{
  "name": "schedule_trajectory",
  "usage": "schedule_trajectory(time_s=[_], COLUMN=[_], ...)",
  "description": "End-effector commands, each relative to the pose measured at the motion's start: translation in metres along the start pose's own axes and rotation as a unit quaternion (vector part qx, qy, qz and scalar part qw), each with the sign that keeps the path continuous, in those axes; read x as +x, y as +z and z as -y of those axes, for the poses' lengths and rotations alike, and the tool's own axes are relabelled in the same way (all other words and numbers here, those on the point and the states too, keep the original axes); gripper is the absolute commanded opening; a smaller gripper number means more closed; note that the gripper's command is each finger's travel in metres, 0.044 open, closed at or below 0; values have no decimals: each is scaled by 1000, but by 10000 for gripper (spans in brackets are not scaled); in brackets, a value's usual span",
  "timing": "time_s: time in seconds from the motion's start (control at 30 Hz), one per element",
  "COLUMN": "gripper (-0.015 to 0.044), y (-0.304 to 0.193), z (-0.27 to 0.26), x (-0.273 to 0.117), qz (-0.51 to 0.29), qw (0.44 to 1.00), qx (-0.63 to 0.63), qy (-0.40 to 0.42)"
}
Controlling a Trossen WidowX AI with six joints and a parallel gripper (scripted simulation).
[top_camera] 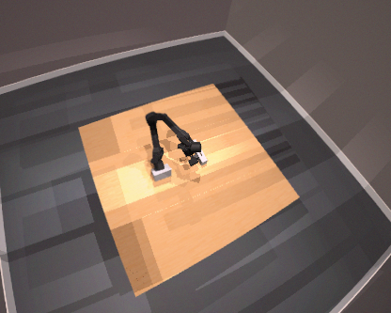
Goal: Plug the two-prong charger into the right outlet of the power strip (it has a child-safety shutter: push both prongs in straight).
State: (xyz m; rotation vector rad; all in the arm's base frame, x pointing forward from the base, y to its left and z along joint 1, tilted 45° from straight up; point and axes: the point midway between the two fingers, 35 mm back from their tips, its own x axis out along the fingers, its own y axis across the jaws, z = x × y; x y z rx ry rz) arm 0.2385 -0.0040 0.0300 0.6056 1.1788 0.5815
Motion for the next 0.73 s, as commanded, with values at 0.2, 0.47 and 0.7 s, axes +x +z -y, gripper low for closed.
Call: schedule_trajectory(time_s=[0.2, 0.47, 0.7], gripper=[440, 440, 440], y=[9, 9, 9], z=[-1, -1, -1], x=[-25, -25, -25], qz=[102, 102, 102], qw=[995, 995, 995], qx=[-2, -2, -2], qy=[-1, -1, -1])
